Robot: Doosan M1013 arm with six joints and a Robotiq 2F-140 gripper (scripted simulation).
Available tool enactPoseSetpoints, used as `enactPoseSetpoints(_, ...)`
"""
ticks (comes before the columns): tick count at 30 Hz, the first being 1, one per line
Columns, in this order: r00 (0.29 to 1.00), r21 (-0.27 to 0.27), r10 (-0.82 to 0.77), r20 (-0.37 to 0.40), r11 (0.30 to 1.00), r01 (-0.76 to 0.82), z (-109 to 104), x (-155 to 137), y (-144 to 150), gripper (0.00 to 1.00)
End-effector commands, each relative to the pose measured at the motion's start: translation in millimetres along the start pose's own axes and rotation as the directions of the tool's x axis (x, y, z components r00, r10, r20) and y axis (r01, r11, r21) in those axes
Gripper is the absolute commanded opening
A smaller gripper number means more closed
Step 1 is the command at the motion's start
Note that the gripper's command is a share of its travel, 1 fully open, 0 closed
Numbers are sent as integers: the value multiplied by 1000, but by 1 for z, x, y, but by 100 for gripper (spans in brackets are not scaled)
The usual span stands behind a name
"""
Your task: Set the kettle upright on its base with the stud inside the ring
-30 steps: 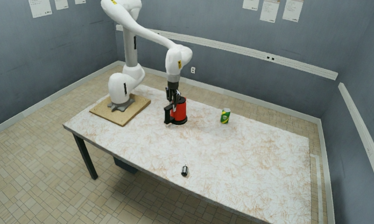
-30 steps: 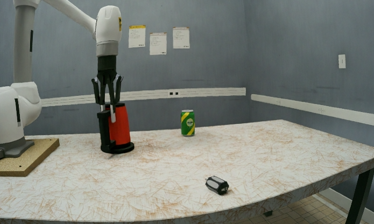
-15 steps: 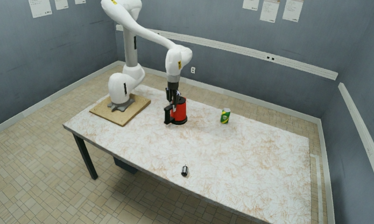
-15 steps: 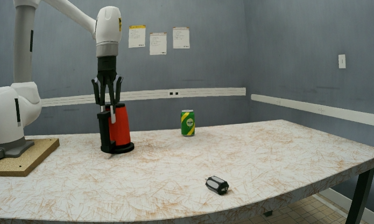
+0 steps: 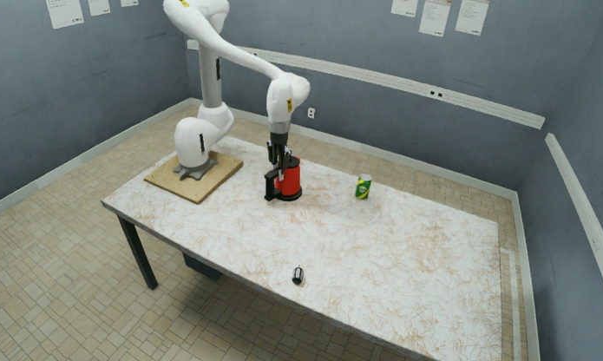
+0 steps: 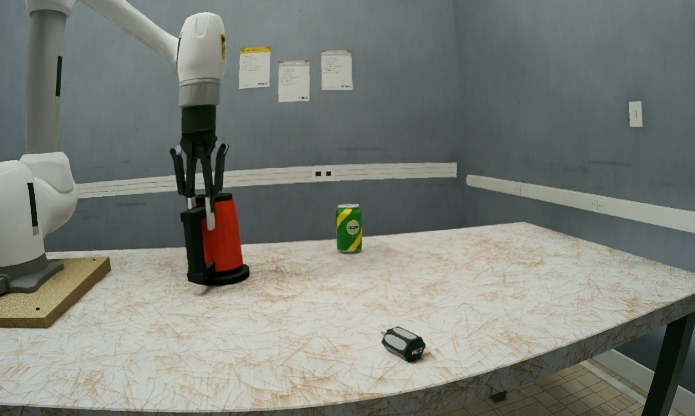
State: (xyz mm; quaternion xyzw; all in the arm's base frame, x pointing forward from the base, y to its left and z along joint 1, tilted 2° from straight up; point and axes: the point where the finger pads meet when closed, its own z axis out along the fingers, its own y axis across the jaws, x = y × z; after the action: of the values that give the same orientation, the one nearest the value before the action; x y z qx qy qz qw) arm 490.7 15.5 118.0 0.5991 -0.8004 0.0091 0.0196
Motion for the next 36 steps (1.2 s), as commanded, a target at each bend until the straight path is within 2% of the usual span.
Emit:
enactPoseSetpoints(1, 1000, 1, 0, 1, 1000, 0, 0, 0, 0, 10)
enactPoseSetpoints(13, 1000, 1, 0, 1, 1000, 0, 0, 0, 0, 10)
enactPoseSetpoints(14, 1000, 1, 0, 1, 1000, 0, 0, 0, 0, 52)
enactPoseSetpoints(36, 1000, 1, 0, 1, 1000, 0, 0, 0, 0, 52)
